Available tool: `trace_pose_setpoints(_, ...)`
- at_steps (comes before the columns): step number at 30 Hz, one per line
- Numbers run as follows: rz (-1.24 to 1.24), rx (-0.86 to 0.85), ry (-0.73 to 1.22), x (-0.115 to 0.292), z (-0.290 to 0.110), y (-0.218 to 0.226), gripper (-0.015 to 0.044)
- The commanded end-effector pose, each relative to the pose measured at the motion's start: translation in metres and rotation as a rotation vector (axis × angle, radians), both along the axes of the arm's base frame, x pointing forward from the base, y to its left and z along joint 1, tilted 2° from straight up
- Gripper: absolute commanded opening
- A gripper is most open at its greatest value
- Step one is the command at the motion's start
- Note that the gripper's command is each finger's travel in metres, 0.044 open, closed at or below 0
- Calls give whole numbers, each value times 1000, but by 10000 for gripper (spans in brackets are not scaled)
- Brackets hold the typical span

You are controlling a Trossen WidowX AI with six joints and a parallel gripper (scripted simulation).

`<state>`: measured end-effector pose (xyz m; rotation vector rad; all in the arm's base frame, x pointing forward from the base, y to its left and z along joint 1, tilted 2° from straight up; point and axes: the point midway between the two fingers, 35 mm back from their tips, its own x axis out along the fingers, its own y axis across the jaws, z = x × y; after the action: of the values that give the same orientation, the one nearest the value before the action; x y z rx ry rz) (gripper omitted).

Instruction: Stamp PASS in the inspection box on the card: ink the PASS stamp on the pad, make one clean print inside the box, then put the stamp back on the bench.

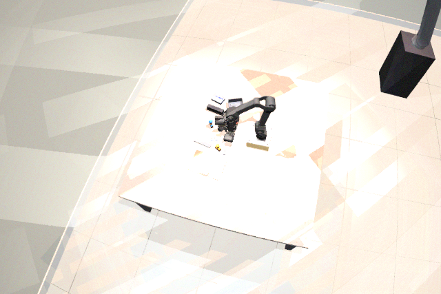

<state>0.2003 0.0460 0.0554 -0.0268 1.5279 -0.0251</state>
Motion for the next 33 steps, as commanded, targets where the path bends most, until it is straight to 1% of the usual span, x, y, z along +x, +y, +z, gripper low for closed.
trace_pose_setpoints(1,-6,-3,-1,0,2,0,0)
trace_pose_setpoints(9,-6,-3,-1,0,6,0,0)
trace_pose_setpoints(13,-6,-4,-2,14,10,-9,0)
trace_pose_setpoints(23,-6,-6,-5,55,17,-45,0)
trace_pose_setpoints(33,-6,-11,-8,88,21,-93,0)
